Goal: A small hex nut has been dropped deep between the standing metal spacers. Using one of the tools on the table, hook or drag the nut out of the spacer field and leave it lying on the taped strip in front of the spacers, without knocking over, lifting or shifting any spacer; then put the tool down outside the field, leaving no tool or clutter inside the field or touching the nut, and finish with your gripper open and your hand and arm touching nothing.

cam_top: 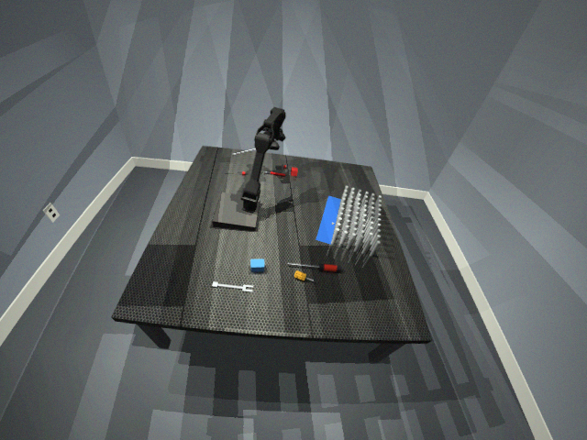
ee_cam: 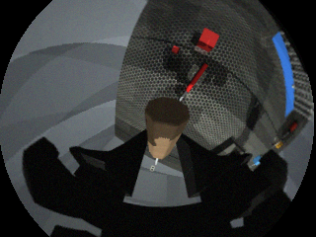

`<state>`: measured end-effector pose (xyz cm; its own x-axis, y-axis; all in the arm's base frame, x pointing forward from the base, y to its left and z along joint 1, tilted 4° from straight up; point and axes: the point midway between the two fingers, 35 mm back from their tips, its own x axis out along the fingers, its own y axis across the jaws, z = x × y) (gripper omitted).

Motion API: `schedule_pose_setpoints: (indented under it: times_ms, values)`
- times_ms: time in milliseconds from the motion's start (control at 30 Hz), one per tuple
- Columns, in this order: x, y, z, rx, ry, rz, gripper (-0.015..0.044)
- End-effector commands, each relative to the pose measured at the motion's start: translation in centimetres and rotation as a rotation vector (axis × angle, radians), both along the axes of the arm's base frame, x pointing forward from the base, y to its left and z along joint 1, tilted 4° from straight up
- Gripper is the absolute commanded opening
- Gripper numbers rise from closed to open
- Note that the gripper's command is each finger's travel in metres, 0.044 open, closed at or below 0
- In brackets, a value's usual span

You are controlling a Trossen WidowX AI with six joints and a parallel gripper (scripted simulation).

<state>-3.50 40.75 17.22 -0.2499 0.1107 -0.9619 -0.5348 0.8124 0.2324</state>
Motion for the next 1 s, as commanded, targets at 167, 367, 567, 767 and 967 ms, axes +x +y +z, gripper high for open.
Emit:
schedule_pose_setpoints:
  times_ms: [167,367,567,767,967]
  values:
    - [-4.5,1.1,-0.2,-0.114,0.109,-0.242,0.0]
    - [-6.5,1.4,-0.4,-0.178,0.149,-0.352,0.0]
    - [-6.5,1.4,-0.4,-0.178,0.149,-0.352,0.0]
    - [-6.5,1.5,-0.6,-0.178,0.149,-0.352,0.0]
    - [-6.5,1.6,-1.1,-0.178,0.149,-0.352,0.0]
